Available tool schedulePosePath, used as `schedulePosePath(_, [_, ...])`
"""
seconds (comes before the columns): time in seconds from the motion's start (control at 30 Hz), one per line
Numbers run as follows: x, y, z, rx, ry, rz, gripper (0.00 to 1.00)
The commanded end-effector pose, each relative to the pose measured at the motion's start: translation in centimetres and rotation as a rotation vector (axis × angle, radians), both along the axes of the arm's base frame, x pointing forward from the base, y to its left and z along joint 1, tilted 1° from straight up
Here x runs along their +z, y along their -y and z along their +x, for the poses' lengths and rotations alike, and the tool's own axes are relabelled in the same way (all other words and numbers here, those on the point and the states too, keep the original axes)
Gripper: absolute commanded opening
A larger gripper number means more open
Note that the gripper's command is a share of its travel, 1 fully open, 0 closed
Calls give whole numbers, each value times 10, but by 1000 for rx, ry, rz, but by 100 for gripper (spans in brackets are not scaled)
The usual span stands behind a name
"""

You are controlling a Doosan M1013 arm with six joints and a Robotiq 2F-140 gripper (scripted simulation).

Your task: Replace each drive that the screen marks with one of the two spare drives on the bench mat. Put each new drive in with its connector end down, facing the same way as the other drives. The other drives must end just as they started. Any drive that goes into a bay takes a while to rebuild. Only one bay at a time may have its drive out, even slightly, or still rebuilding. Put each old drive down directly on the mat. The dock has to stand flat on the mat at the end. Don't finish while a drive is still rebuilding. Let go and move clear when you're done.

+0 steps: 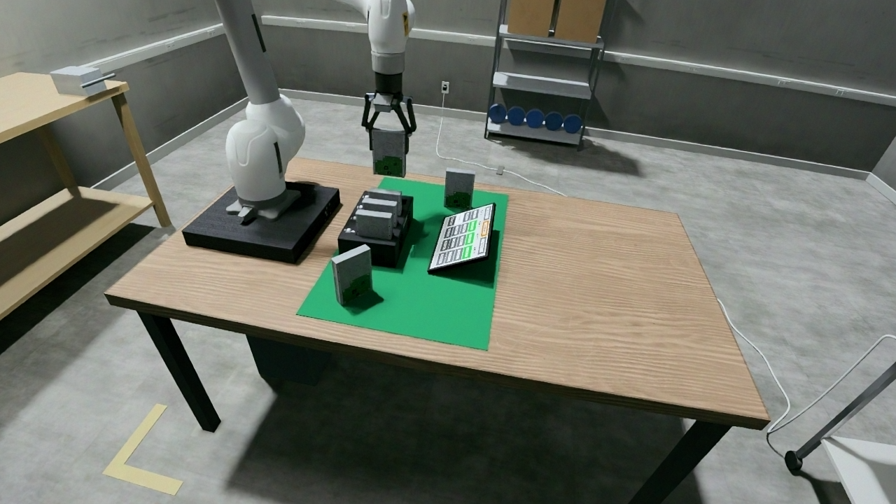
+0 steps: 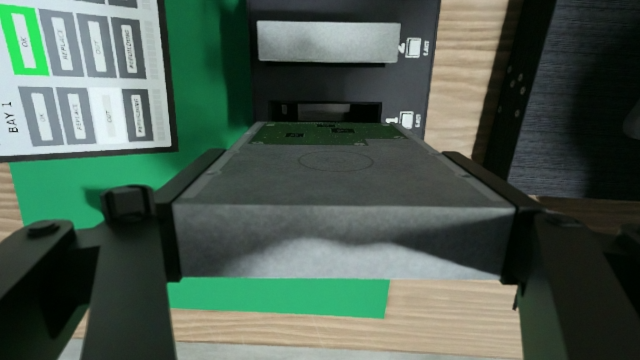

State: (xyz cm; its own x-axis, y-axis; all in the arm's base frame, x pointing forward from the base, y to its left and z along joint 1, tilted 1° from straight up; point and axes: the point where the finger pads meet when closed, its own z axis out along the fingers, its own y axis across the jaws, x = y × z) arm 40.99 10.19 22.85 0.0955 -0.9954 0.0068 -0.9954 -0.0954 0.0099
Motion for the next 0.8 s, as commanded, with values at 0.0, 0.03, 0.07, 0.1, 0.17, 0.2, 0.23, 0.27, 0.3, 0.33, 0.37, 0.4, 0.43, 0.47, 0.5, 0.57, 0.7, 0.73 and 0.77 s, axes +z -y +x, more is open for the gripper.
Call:
schedulePosePath(0.0, [1,0,0,0,1,1,10])
schedulePosePath(0.03, [1,0,0,0,1,1,10])
schedulePosePath(0.07, [1,0,0,0,1,1,10])
schedulePosePath(0.1, [1,0,0,0,1,1,10])
schedulePosePath(0.17, [1,0,0,0,1,1,10])
schedulePosePath(0.2, [1,0,0,0,1,1,10])
schedulePosePath(0.23, [1,0,0,0,1,1,10])
schedulePosePath(0.27, [1,-1,0,0,1,1,10])
schedulePosePath(0.3, [1,-1,0,0,1,1,10])
schedulePosePath(0.33, [1,-1,1,0,1,1,10])
schedulePosePath(0.37, [1,-2,1,0,1,1,10])
schedulePosePath(0.4, [1,-3,1,0,1,1,10])
schedulePosePath(0.43, [1,-4,1,0,1,1,10])
schedulePosePath(0.47, [1,-6,1,0,1,1,10])
schedulePosePath(0.5, [1,-7,2,0,1,1,10])
schedulePosePath(0.57, [1,-9,2,0,1,1,10])
schedulePosePath(0.7, [1,-16,3,0,1,1,10])
schedulePosePath(0.73, [1,-19,4,0,1,1,10])
schedulePosePath(0.77, [1,-22,4,0,1,1,10])
